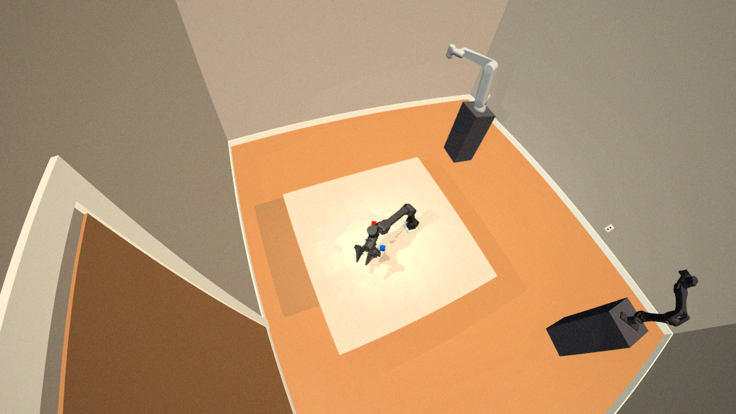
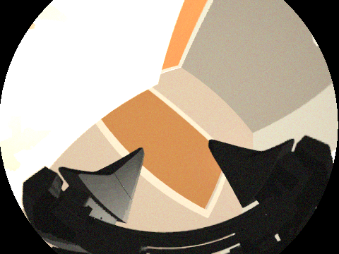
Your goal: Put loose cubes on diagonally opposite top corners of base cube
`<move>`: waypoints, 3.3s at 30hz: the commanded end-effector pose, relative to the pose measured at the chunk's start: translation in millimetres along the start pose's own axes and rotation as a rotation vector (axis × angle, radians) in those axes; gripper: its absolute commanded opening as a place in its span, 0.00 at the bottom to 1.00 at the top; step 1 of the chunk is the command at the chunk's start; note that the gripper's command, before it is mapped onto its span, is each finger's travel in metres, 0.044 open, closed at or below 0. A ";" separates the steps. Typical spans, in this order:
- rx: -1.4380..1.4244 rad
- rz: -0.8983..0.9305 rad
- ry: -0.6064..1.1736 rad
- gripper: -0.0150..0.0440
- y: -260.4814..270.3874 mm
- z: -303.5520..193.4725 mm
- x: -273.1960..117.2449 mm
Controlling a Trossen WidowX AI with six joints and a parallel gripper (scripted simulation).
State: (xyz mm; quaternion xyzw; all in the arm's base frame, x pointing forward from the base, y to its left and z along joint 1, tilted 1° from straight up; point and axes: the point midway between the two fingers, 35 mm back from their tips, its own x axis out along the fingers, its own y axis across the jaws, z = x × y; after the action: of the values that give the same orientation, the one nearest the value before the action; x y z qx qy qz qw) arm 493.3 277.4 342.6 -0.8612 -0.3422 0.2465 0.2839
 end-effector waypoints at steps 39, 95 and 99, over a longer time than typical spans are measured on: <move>1.695 1.519 0.372 0.70 250.3 151.1 -363.2; 1.695 1.519 0.372 0.43 325.6 227.1 -337.9; 1.695 1.519 0.372 0.43 323.1 223.3 -338.5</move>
State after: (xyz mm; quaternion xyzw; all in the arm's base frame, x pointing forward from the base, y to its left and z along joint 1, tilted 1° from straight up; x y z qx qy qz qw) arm 281.9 -92.5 44.4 -0.4009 0.5853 0.3755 0.5964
